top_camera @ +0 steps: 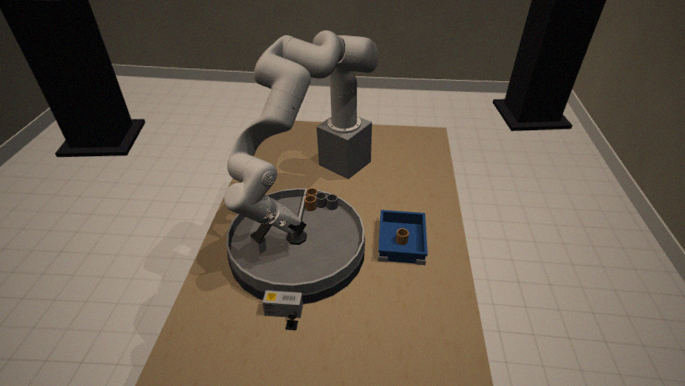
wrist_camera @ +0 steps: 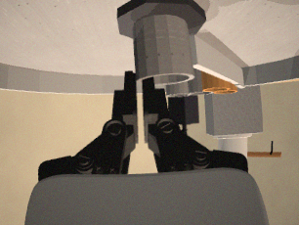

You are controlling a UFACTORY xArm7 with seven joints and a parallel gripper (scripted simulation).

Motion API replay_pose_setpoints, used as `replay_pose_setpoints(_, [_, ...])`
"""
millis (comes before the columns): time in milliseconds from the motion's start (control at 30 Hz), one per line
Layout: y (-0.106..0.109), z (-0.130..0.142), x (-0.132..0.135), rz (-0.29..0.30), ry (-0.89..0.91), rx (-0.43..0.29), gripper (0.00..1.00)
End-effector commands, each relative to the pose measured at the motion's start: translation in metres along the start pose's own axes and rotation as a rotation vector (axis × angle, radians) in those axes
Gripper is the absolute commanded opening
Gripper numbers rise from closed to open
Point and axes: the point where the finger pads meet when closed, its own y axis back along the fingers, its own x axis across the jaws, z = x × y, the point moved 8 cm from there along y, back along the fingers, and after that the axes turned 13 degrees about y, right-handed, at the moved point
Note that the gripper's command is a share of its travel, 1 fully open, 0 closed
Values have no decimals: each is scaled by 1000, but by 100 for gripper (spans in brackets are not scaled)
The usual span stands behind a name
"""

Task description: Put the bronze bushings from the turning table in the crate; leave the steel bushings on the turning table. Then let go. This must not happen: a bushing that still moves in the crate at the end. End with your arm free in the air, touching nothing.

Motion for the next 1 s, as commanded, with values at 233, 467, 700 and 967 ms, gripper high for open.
replay_pose_setpoints(233, [2,0,-1,-1,1,5,12])
replay_pose_setpoints(467, [2,0,-1,-1,1,5,12])
replay_pose_setpoints(700, [2,0,-1,-1,1,5,12])
replay_pose_setpoints(967, [2,0,-1,-1,1,5,12])
